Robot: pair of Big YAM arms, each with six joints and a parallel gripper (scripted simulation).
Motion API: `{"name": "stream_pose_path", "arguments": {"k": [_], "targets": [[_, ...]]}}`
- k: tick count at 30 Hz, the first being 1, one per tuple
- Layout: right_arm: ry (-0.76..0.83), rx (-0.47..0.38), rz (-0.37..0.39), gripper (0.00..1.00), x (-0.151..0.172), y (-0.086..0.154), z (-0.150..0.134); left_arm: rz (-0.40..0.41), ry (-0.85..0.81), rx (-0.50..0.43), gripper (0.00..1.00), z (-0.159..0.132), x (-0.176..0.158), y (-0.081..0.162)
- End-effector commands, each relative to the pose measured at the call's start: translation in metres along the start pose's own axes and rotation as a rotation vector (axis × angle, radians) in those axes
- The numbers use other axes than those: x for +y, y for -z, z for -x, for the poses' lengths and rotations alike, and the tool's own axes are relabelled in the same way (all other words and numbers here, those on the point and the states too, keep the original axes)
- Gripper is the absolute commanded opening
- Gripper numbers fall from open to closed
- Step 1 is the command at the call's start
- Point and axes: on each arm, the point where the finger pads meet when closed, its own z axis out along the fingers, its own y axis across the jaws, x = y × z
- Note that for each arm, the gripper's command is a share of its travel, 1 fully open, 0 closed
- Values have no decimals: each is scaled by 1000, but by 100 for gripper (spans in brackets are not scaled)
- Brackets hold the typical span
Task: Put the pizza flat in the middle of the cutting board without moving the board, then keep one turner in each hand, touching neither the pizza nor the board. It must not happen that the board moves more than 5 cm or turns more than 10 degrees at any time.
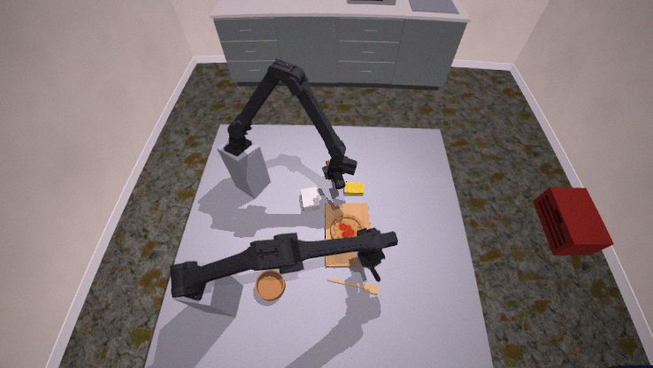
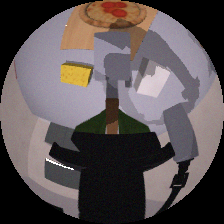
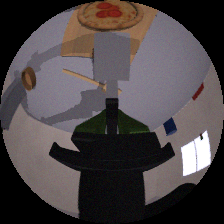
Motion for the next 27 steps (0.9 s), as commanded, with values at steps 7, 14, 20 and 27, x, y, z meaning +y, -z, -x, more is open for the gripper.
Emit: {"name": "stream_pose_path", "arguments": {"k": [7, 14, 20, 27], "targets": [[-37, 5, -74, 6, -27, 47, -22, -13, -6, 6, 6, 1, -9, -9], [-37, 5, -74, 6, -27, 47, -21, 50, 32, -35, 6, 6, 28, 22], [-36, 5, -74, 6, -27, 47, -22, 18, 13, -15, 6, -2, 7, 9], [-37, 5, -74, 6, -27, 47, -22, 21, 25, -17, 6, 1, 14, 8]]}}
